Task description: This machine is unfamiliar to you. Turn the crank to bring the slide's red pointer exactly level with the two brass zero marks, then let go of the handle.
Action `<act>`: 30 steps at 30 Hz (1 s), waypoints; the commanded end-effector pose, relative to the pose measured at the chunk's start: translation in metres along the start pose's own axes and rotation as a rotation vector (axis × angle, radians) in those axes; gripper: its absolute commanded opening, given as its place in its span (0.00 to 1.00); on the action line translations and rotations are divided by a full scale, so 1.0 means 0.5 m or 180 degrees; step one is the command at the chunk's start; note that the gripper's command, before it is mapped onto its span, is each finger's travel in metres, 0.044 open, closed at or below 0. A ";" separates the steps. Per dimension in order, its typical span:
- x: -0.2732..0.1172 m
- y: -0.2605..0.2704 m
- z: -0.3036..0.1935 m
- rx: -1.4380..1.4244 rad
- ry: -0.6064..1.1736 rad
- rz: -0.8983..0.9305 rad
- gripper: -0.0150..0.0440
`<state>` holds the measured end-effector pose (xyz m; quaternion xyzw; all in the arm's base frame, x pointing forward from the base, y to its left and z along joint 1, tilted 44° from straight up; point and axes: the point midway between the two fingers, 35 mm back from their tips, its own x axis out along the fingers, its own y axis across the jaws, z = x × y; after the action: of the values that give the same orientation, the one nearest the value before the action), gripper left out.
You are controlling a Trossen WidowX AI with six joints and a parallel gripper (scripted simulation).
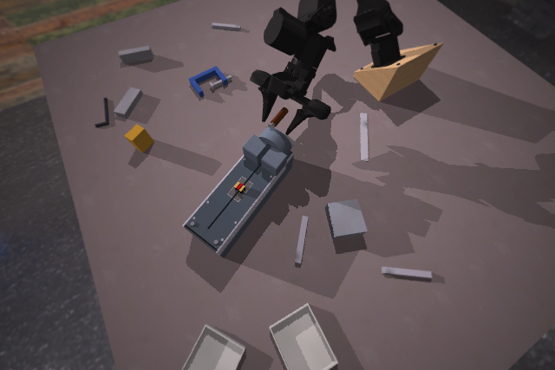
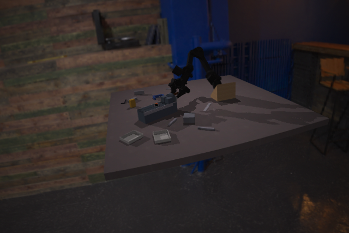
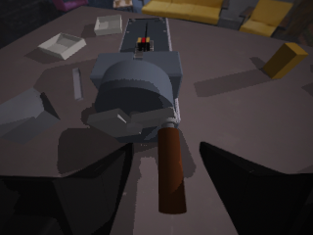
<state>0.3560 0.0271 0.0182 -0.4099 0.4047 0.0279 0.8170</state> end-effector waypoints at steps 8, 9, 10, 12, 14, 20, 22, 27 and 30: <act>-0.032 0.000 0.037 0.0004 0.0002 0.0006 1.00; -0.041 0.001 0.045 0.0004 0.0002 0.0006 1.00; -0.049 0.001 0.053 0.0004 0.0002 0.0007 1.00; -0.065 0.001 0.067 0.0004 0.0000 0.0007 1.00; -0.071 0.001 0.072 0.0004 -0.0001 0.0007 1.00; -0.106 0.004 0.116 -0.0003 0.0005 0.0029 1.00; -0.124 0.006 0.135 -0.0008 0.0007 0.0036 1.00; -0.167 0.009 0.172 -0.0021 0.0006 0.0044 1.00; -0.166 0.009 0.179 -0.0009 0.0019 0.0037 1.00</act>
<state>0.3544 0.1119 0.0949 -0.4108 0.4072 0.0389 0.8148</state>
